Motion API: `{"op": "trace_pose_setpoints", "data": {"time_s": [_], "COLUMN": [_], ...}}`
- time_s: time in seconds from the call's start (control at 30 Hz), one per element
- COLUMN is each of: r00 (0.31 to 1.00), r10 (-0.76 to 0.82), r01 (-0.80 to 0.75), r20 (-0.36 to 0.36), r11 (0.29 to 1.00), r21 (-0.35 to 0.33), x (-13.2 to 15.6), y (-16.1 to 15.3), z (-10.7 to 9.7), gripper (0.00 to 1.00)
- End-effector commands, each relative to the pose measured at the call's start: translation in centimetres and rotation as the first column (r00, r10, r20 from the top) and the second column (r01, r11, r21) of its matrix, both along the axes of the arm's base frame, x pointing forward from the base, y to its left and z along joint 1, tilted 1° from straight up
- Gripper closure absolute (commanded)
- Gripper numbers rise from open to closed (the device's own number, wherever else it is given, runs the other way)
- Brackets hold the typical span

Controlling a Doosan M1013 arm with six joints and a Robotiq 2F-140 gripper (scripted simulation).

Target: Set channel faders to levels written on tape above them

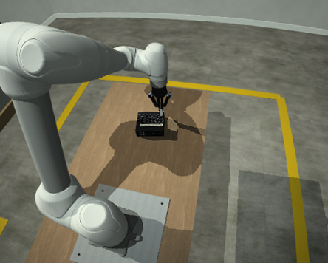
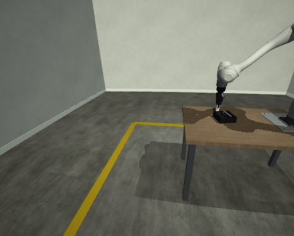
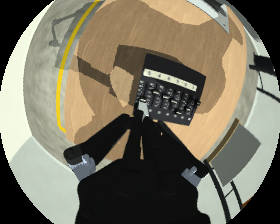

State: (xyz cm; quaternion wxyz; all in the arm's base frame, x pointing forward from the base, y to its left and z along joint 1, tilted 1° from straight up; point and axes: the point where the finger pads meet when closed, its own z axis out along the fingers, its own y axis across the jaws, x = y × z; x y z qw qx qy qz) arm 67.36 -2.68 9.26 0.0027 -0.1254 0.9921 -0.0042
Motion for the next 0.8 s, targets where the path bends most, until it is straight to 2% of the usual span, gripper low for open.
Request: {"op": "trace_pose_setpoints", "data": {"time_s": [0.0,0.77], "r00": [1.0,1.0], "r10": [0.0,0.0], "r01": [0.0,0.0], "r20": [0.0,0.0], "r11": [1.0,1.0], "r21": [0.0,0.0], "x": [-0.21,-1.13], "y": [-0.05,-0.29], "z": [0.01,0.01], "gripper": [1.0,1.0]}}
